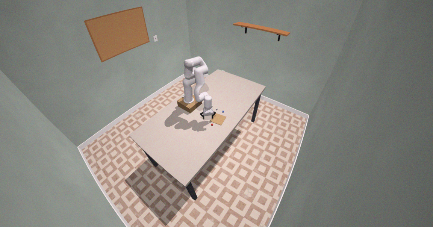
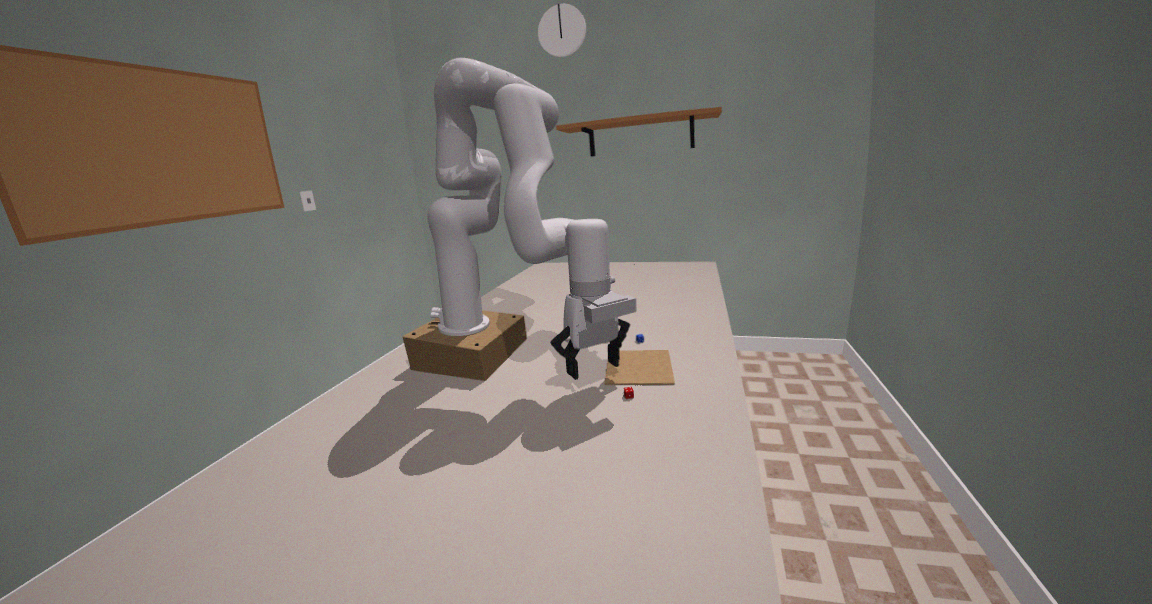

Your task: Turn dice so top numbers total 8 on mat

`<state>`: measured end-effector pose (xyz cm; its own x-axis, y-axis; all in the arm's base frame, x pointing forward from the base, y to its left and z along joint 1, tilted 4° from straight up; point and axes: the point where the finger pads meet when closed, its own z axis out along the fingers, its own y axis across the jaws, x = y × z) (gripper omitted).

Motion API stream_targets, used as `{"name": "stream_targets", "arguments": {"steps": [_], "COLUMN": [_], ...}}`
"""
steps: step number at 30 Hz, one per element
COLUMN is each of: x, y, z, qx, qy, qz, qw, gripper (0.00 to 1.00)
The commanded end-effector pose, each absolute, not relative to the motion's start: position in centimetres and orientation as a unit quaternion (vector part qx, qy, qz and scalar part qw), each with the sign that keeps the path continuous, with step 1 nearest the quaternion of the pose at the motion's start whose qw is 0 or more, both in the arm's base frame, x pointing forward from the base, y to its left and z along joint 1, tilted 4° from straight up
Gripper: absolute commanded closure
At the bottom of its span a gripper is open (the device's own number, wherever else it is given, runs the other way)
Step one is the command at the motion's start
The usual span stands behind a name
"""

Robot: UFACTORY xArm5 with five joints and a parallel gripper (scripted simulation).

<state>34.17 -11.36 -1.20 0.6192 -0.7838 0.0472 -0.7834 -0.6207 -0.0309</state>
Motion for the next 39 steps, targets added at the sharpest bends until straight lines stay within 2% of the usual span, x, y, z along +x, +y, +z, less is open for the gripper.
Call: {"name": "stream_targets", "arguments": {"steps": [1, 7, 22, 39], "x": [34.0, 33.5, 29.8, 27.3], "y": [-10.6, -8.7, 3.2, 11.6], "z": [-1.1, -1.1, -1.1, -1.0], "qx": [-0.900, -0.900, -0.900, -0.900], "qy": [0.435, 0.435, 0.435, 0.435], "qz": [-0.029, -0.029, -0.023, -0.014], "qw": [0.004, 0.006, 0.014, 0.016], "gripper": [0.00, 0.00, 0.00, 0.00]}}
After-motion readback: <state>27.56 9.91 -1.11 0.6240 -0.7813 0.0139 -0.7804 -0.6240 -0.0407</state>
